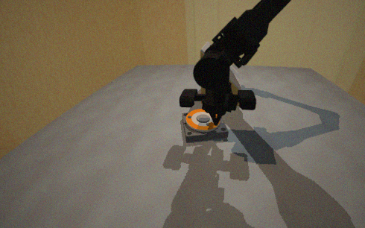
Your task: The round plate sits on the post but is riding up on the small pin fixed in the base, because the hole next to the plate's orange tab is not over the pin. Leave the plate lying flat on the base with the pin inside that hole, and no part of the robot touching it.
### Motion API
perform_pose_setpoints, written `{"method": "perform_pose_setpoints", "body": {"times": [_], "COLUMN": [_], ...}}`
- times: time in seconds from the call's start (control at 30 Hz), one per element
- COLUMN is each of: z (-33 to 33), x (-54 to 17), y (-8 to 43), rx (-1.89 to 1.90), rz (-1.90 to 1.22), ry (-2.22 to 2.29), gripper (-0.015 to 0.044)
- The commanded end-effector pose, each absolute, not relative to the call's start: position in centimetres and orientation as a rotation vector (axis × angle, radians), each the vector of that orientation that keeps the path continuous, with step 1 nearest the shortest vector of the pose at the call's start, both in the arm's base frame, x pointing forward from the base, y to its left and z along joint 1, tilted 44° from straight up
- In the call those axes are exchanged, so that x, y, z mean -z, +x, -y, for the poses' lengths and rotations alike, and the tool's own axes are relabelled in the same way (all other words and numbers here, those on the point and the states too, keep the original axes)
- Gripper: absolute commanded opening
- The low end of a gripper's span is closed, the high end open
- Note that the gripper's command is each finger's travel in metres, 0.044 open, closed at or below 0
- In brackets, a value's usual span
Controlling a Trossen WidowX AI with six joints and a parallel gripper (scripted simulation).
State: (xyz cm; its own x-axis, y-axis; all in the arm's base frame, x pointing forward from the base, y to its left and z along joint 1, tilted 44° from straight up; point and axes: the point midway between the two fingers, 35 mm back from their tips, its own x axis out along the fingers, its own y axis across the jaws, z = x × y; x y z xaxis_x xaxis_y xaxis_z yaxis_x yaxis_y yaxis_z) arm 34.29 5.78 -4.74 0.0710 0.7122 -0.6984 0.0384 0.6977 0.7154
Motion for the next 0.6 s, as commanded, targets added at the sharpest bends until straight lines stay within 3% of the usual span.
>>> {"method": "perform_pose_setpoints", "body": {"times": [0.0,0.57], "z": [-5.17,-4.88], "x": [5.21,5.44], "y": [34.72,34.98], "rx": [-0.548,-0.548], "rz": [-1.418,-1.418], "ry": [0.645,0.645], "gripper": [0.0000,0.0000]}}
